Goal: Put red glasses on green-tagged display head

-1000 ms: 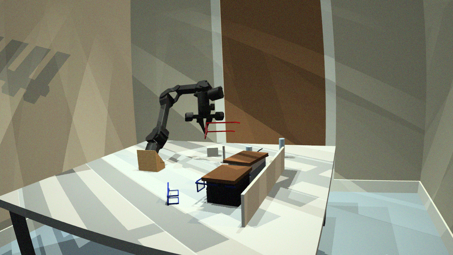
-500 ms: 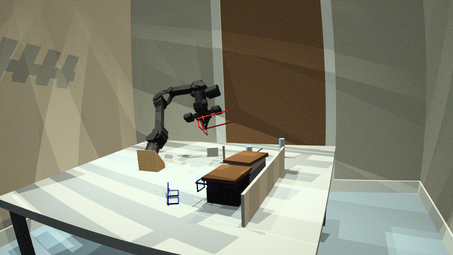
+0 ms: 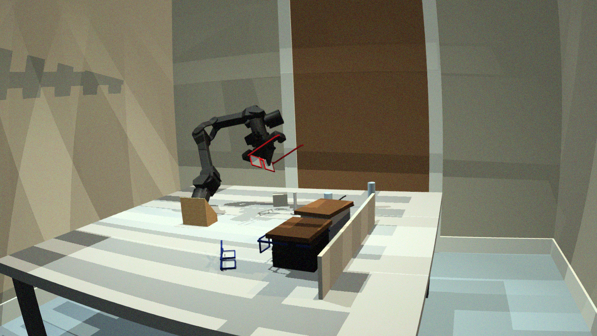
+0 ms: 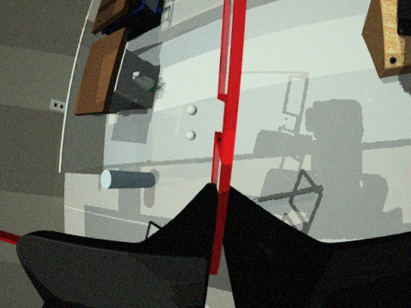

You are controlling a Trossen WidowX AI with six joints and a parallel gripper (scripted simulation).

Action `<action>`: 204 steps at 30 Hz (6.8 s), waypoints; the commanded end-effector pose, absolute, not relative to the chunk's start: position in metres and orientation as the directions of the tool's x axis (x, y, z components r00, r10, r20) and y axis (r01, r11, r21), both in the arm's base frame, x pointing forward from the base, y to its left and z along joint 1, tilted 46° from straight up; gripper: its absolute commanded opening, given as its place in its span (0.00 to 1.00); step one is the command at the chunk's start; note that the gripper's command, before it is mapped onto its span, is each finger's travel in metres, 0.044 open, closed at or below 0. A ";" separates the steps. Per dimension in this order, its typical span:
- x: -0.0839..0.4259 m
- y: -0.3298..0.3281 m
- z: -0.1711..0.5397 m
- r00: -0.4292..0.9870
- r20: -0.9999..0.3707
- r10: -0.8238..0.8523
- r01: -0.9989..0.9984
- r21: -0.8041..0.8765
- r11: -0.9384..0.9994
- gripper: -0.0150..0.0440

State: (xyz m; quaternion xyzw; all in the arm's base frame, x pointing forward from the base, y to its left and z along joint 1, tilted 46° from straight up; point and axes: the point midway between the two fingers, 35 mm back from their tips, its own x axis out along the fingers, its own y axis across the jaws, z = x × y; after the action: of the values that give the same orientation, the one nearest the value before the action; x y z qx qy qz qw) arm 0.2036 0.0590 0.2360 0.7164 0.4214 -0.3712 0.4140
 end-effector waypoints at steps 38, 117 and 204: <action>0.174 0.063 0.264 0.504 -0.814 0.290 0.700 0.188 -0.689 0.25; 0.269 0.013 0.081 -0.100 -0.688 0.719 0.988 -0.154 -0.010 0.25; 0.323 0.043 0.038 -0.099 -0.700 0.707 0.989 -0.149 -0.010 0.25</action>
State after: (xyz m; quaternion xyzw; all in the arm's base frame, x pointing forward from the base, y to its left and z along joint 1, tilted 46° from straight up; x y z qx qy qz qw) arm 0.3182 0.0425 0.0402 0.6336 0.6678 -0.3199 0.2243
